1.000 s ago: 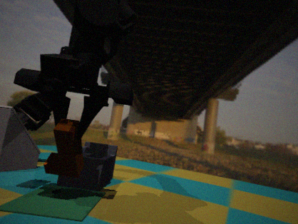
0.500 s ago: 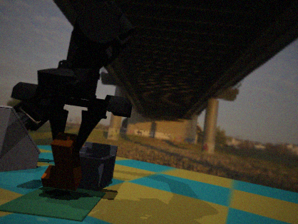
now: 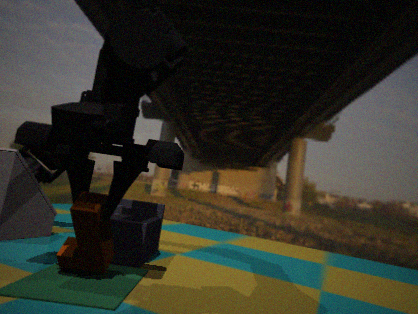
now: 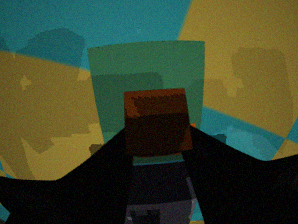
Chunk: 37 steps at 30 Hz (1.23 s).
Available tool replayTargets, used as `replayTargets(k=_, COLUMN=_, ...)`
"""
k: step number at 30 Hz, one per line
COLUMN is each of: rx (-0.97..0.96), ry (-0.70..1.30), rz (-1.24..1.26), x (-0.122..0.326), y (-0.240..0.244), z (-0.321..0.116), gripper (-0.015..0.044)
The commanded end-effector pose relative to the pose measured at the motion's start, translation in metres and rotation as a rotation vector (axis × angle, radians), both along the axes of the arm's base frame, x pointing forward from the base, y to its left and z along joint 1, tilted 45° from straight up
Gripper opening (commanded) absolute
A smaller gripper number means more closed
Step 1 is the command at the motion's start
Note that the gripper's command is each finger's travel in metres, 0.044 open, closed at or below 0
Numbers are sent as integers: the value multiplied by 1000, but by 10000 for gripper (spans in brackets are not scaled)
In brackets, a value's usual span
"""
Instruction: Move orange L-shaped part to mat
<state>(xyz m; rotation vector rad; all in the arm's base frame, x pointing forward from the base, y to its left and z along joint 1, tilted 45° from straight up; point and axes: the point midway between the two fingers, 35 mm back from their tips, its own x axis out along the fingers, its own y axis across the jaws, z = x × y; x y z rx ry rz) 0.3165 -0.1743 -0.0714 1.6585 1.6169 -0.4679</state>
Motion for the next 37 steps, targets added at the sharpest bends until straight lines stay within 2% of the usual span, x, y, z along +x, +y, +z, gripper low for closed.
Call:
replayTargets(k=1, rx=0, ry=-1, rz=0, x=0, y=0, z=0, gripper=210)
replayTargets(k=8, rx=-1, ry=0, rz=-4, x=-3, y=-30, z=29, gripper=394)
replayTargets(k=9, rx=-1, ry=1, rz=-5, x=-5, y=-38, z=37, gripper=400)
replayTargets(k=13, rx=1, ry=1, rz=-8, x=-13, y=-58, z=61, gripper=400)
replayTargets(k=37, rx=1, ry=-3, rz=-20, x=-11, y=-56, z=56, gripper=400)
